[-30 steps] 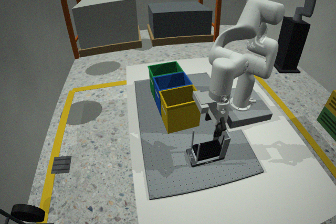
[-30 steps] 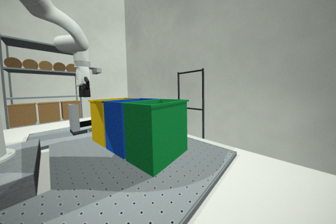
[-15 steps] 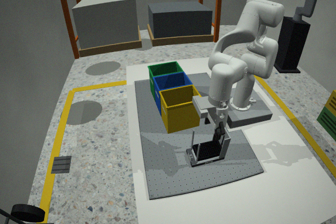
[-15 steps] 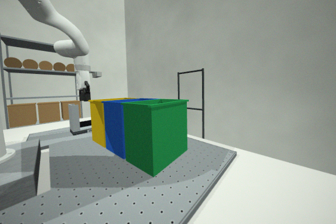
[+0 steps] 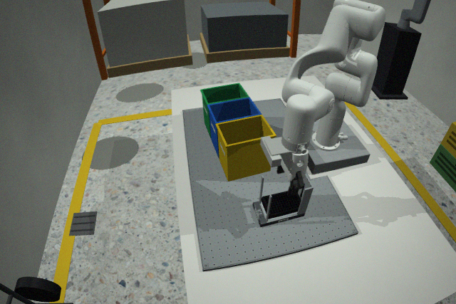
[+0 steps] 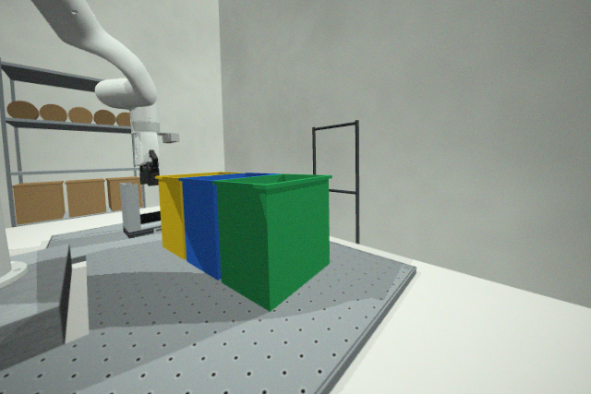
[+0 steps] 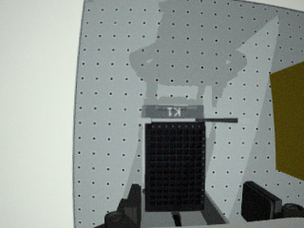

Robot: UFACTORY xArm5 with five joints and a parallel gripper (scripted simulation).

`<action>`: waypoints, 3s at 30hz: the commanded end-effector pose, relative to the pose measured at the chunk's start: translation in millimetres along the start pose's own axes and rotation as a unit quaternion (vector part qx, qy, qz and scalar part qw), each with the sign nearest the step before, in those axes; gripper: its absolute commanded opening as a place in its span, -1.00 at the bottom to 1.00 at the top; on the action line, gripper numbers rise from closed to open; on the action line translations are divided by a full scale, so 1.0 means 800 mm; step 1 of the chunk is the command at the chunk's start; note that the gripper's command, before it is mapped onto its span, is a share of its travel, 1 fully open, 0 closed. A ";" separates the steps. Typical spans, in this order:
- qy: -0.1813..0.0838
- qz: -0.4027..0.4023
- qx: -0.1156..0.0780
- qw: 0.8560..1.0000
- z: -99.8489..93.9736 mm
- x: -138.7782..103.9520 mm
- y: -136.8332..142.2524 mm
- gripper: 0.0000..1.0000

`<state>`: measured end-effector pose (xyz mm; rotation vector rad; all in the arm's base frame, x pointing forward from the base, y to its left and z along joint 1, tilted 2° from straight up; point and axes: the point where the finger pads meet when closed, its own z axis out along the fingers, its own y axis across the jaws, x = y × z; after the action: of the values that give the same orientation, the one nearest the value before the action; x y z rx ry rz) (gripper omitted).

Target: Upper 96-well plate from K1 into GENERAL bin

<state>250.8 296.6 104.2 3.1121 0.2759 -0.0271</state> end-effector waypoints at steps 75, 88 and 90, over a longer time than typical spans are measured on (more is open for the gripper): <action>0.001 0.000 0.001 1.000 0.109 0.000 -0.002 1.00; 0.001 0.000 0.001 1.000 0.118 0.000 -0.002 1.00; 0.001 0.000 0.001 1.000 0.119 0.000 -0.002 1.00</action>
<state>248.4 295.6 10.0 3.1119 0.2759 -0.0272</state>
